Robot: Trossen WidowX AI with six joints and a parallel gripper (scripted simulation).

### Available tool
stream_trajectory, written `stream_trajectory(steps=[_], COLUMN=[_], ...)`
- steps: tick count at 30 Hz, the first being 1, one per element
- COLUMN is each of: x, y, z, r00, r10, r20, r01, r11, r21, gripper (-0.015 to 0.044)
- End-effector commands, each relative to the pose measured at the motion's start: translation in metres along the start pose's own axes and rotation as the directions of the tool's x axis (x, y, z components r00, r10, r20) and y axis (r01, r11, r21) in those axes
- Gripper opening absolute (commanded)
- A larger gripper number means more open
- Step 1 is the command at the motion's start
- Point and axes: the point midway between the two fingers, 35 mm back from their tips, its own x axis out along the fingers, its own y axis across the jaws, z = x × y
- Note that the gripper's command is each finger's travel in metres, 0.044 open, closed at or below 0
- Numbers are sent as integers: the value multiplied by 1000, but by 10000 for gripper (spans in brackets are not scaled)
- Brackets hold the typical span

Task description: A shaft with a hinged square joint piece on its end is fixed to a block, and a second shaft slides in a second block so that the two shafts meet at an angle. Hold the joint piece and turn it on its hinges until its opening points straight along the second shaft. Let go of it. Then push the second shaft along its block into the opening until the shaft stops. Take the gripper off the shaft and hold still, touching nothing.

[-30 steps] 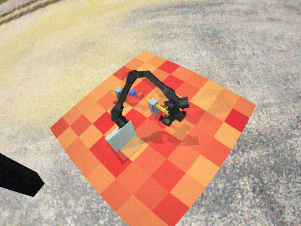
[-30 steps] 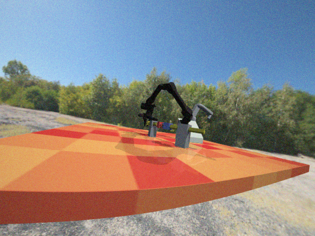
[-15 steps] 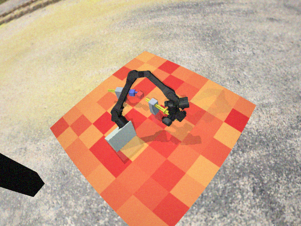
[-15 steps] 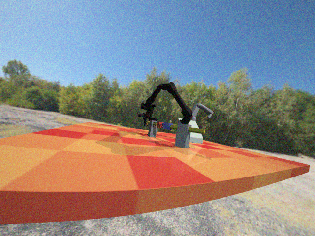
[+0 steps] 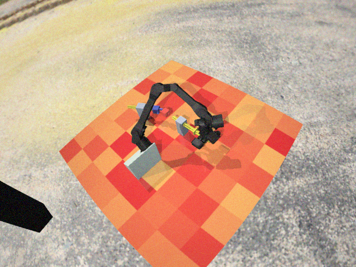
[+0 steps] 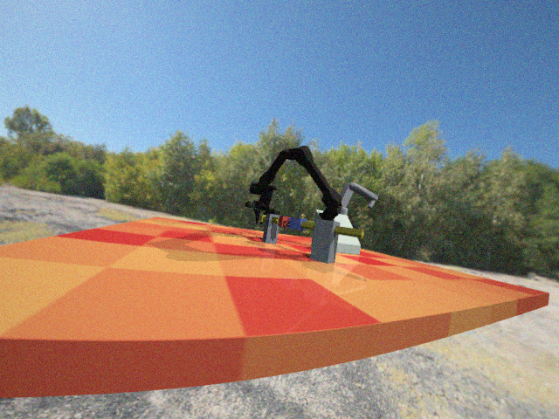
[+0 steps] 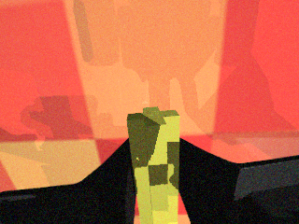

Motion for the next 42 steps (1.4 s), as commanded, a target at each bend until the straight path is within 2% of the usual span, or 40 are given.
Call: stream_trajectory(steps=[1, 16, 23, 24, 42], x=[0, 1, 0, 0, 1], y=[0, 0, 0, 0, 0], z=[0, -3, -3, -3, -23], r00=[1000, 994, 996, 996, 994], r10=[-9, -109, -93, -93, -112], r20=[0, -2, -1, -1, -3], r01=[9, 109, 93, 93, 112], r11=[1000, 994, 996, 996, 994], r21=[1, 2, 1, 1, 2], gripper=[67, 67, 20, 0, 0])
